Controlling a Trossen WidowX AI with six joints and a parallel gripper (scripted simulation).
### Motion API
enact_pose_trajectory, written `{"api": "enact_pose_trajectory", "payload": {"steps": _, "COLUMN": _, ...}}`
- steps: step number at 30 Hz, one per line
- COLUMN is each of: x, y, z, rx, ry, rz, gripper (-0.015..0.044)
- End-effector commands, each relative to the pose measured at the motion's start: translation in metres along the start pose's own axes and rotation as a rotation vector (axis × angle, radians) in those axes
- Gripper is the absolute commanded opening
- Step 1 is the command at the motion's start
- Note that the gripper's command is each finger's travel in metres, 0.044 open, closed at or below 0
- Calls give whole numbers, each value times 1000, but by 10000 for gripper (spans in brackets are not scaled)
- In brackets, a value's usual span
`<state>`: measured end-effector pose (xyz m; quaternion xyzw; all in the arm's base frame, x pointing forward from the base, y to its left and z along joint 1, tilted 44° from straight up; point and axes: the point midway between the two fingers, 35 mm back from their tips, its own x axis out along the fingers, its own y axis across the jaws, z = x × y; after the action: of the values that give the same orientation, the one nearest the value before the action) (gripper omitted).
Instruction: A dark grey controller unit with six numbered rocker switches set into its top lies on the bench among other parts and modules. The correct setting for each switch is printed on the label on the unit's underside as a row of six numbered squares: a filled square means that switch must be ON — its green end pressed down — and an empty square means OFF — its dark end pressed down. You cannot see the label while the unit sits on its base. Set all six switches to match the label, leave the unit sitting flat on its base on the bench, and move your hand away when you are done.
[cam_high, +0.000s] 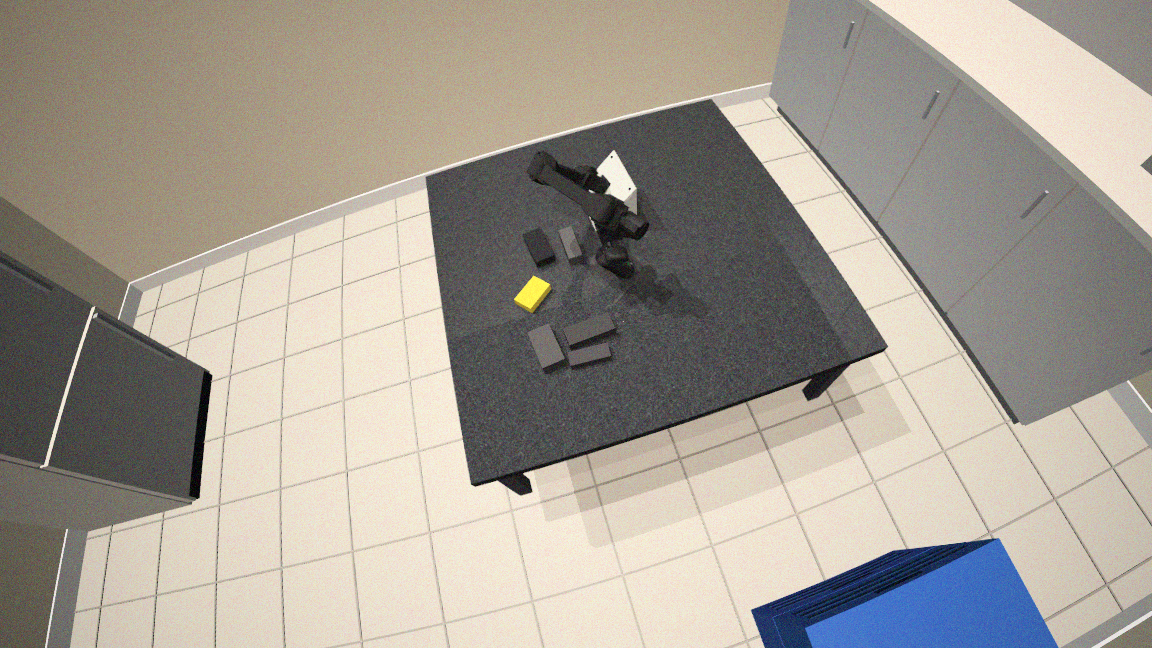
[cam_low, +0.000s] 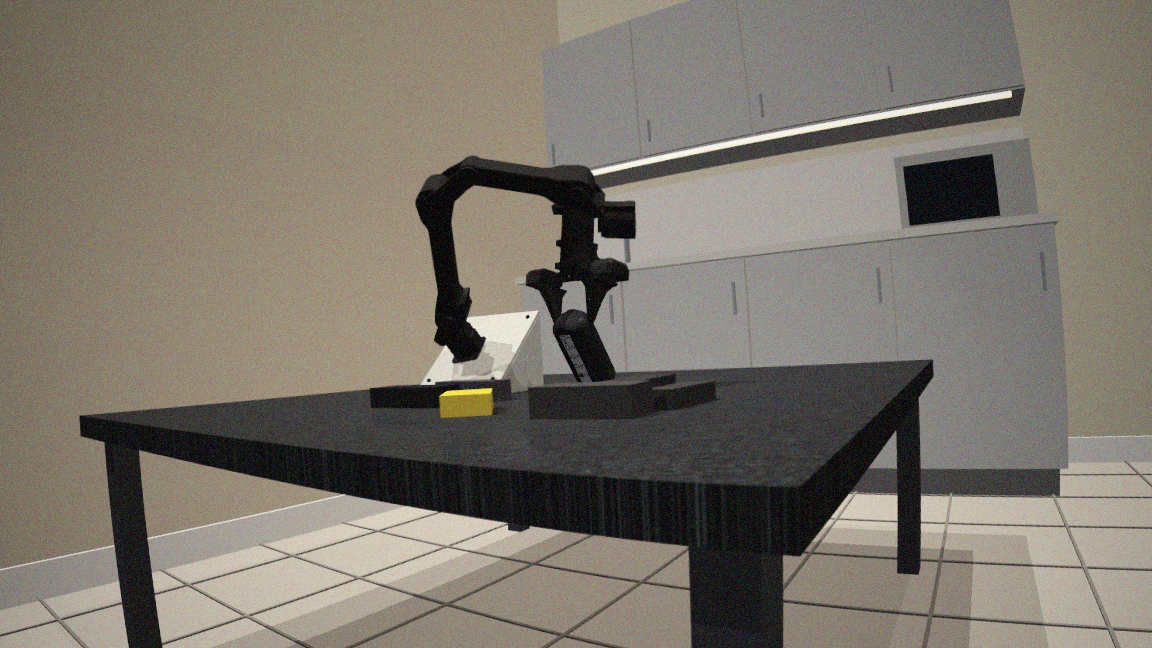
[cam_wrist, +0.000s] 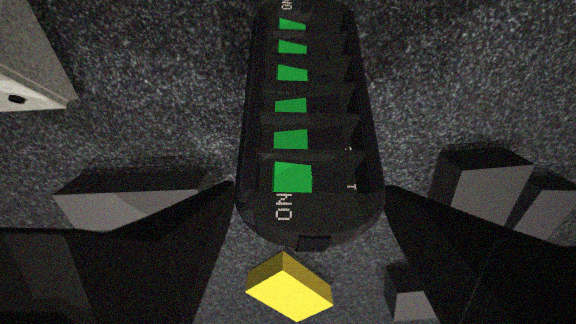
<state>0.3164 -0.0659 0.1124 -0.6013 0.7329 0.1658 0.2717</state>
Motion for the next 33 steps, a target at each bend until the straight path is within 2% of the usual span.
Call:
{"api": "enact_pose_trajectory", "payload": {"steps": 1, "x": -1, "y": -1, "z": 9, "rx": 4, "ry": 1, "rz": 5, "gripper": 338}}
{"api": "enact_pose_trajectory", "payload": {"steps": 33, "x": -10, "y": -1, "z": 35, "rx": 4, "ry": 71, "rz": 5, "gripper": 338}}
